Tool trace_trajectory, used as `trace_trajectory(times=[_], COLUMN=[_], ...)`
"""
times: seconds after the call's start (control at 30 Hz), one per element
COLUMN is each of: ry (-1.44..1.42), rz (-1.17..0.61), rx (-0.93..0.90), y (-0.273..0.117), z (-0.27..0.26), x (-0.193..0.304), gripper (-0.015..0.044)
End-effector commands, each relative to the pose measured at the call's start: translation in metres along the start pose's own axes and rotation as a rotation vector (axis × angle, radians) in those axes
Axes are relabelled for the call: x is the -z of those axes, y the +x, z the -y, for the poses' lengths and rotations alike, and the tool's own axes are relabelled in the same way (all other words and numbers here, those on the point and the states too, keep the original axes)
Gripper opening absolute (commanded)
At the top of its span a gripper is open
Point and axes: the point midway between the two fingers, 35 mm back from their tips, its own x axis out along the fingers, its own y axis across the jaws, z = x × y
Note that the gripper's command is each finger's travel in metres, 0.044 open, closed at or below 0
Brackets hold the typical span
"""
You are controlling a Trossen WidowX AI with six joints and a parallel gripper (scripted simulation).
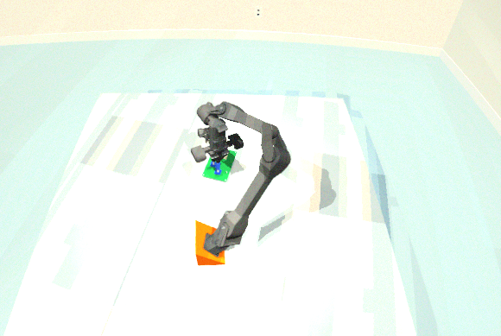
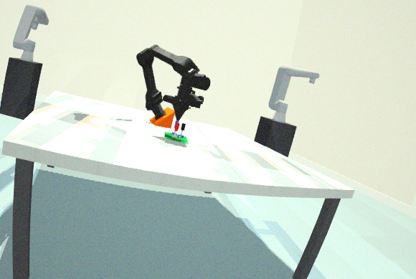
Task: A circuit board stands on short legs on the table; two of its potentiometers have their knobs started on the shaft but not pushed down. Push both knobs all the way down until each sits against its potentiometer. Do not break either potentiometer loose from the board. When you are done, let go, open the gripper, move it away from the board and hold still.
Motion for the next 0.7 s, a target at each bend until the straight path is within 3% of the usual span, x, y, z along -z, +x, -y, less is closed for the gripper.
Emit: trace_trajectory(times=[0.0, 0.67], ry=[-0.003, -0.003], rz=[-0.003, -0.003], rx=[0.002, 0.002], y=[0.0031, 0.0095], z=[0.0009, 0.001], x=[0.0002, 0.0003], gripper=[0.0, 0.0])
